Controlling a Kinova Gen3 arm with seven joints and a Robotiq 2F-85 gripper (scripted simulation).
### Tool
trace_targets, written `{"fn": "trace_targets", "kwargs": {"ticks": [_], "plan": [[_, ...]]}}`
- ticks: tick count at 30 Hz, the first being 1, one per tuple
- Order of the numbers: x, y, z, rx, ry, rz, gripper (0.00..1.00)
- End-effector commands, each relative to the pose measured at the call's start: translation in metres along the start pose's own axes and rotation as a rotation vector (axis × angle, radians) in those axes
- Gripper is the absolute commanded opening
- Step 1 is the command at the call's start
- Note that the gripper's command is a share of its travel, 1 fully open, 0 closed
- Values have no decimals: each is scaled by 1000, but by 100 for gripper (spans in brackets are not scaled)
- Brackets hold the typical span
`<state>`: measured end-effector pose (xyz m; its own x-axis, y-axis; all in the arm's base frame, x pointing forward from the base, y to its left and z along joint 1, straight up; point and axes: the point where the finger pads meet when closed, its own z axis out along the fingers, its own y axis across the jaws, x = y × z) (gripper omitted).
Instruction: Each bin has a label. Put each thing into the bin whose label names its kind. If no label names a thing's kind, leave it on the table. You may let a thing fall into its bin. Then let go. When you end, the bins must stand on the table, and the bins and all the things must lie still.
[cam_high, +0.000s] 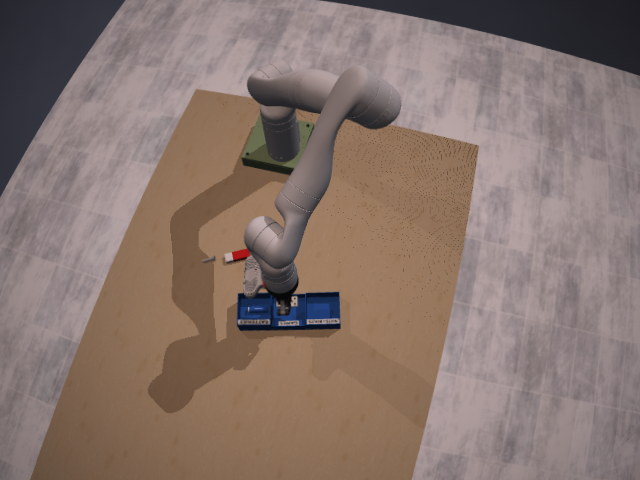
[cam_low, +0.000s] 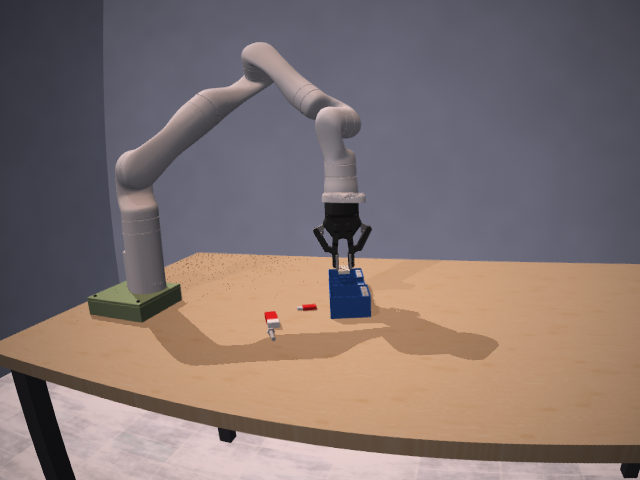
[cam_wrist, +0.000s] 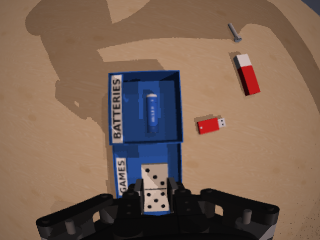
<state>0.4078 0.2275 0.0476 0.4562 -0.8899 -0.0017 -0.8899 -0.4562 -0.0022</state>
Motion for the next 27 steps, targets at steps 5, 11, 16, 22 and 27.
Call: {"fn": "trace_targets", "kwargs": {"ticks": [5,11,16,22,27], "plan": [[0,0,0,0,1,0,21],[0,0,0,0,1,0,21],[0,0,8,0,1,0,21],[0,0,20,0,1,0,21],[0,0,26,0,1,0,21]]}}
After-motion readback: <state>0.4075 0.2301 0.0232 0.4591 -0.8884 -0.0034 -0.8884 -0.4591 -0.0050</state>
